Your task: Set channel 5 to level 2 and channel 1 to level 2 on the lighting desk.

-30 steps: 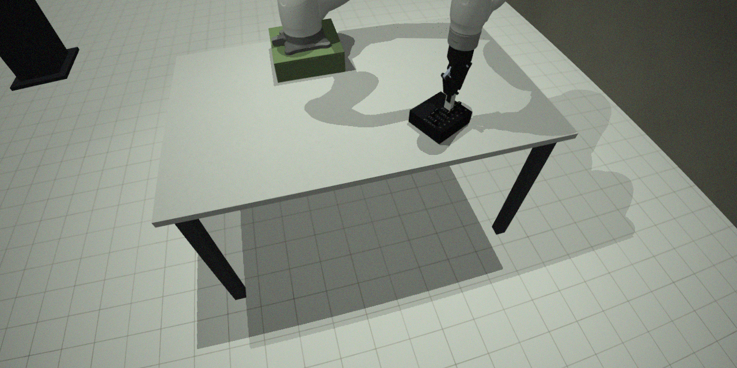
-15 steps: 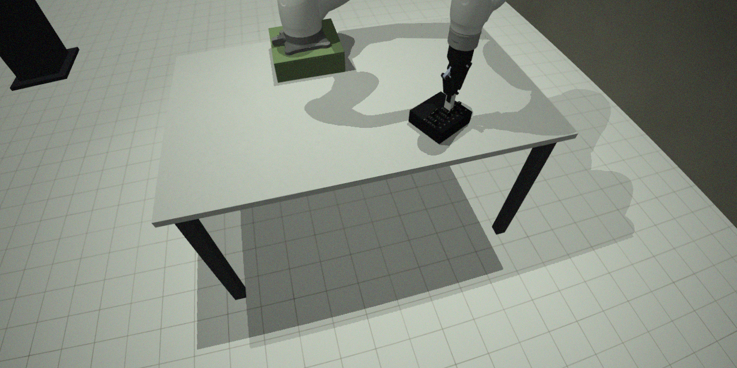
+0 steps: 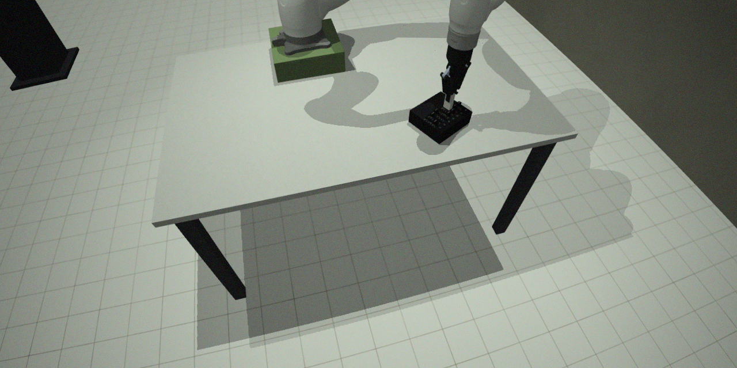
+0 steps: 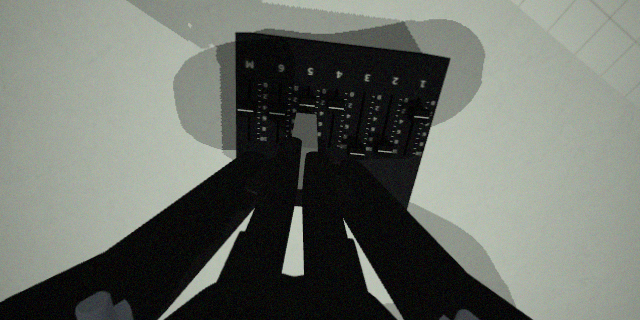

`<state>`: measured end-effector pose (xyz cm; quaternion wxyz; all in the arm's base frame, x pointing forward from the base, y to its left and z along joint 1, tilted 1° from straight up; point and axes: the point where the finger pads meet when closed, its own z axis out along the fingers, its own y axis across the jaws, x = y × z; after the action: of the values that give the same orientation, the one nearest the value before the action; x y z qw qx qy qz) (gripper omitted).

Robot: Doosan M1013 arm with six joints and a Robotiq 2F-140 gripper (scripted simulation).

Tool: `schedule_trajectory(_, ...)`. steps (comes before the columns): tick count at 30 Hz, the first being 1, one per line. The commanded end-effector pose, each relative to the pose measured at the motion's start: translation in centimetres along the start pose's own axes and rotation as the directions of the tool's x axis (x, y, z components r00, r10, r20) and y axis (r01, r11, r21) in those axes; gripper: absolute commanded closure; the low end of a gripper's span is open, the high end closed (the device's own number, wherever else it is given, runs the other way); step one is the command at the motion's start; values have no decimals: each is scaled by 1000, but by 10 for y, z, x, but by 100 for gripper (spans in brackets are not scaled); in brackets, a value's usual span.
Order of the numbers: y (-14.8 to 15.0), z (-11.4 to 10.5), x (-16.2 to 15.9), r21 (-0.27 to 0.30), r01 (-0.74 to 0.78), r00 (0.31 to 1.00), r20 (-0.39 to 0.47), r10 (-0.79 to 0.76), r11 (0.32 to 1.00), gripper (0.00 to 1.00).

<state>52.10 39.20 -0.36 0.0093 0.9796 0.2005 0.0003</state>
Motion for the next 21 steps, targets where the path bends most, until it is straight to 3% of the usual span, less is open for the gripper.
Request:
schedule_trajectory(1,0,0,-1,0,0,1000,0,0,1000,90)
schedule_trajectory(14,0,-3,-3,0,0,1000,0,0,1000,90)
schedule_trajectory(21,0,-20,-3,0,0,1000,0,0,1000,90)
